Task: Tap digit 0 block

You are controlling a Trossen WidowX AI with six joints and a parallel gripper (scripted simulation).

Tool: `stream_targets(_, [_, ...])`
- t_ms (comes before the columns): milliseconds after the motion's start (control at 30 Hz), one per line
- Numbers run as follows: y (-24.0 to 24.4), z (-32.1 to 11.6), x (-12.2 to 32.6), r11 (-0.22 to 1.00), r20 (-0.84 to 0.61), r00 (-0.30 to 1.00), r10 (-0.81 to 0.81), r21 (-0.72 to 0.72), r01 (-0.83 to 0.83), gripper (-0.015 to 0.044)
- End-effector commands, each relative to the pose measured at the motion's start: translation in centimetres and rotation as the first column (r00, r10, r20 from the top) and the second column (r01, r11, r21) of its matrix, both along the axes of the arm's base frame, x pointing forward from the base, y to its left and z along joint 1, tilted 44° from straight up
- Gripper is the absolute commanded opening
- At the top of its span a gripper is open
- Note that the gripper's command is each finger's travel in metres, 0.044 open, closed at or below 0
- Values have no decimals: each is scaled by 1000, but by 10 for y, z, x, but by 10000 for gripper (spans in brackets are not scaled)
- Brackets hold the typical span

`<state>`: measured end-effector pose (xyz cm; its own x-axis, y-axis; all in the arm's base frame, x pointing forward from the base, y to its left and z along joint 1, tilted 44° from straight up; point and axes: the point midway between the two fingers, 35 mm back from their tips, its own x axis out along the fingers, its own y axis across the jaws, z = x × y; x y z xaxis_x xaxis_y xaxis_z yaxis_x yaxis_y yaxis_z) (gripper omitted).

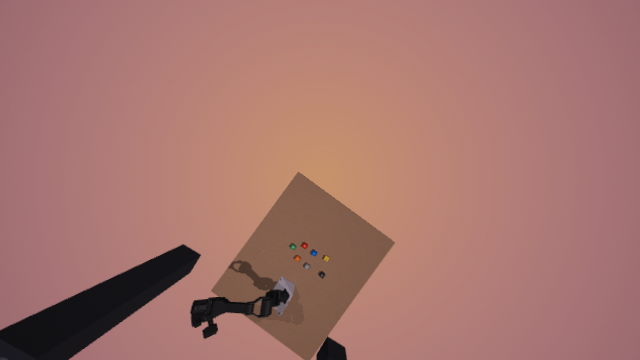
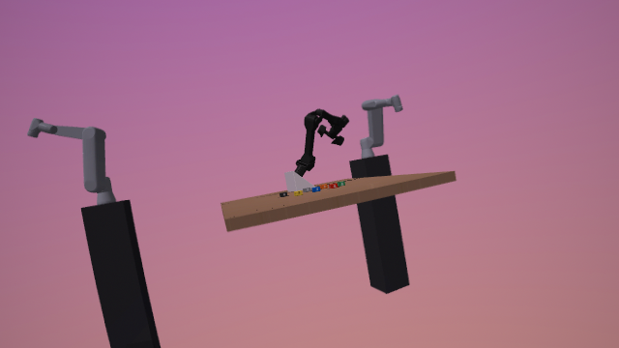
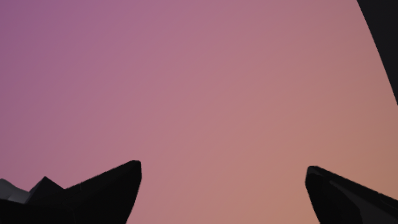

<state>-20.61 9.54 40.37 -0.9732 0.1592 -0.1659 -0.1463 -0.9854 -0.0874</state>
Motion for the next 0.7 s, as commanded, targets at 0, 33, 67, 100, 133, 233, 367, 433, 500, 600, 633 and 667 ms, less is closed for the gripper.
stream_targets(0, [1,0,0,1000,1,1000,-4,-1,4,400])
stream_targets(33, [5,-1,0,1000,6,1000,-17,-2,17,400])
stream_targets(67, [11,-3,1,999,13,999,-38,-5,39,400])
stream_targets(100, [20,-5,2,998,23,997,-68,-9,68,400])
stream_targets(133, [31,-8,5,994,36,994,-106,-14,107,400])
stream_targets(233, [74,-21,18,967,88,964,-250,-32,253,400])
stream_targets(367, [128,-41,51,895,161,889,-430,-58,443,400])
stream_targets(433, [153,-51,73,841,197,835,-514,-78,536,400])
stream_targets(500, [174,-63,99,777,234,773,-589,-98,622,400])
stream_targets(600, [200,-80,143,665,289,668,-685,-126,736,400])
stream_targets(633, [207,-87,159,623,308,631,-712,-136,770,400])
stream_targets(667, [213,-93,175,580,326,593,-737,-145,801,400])
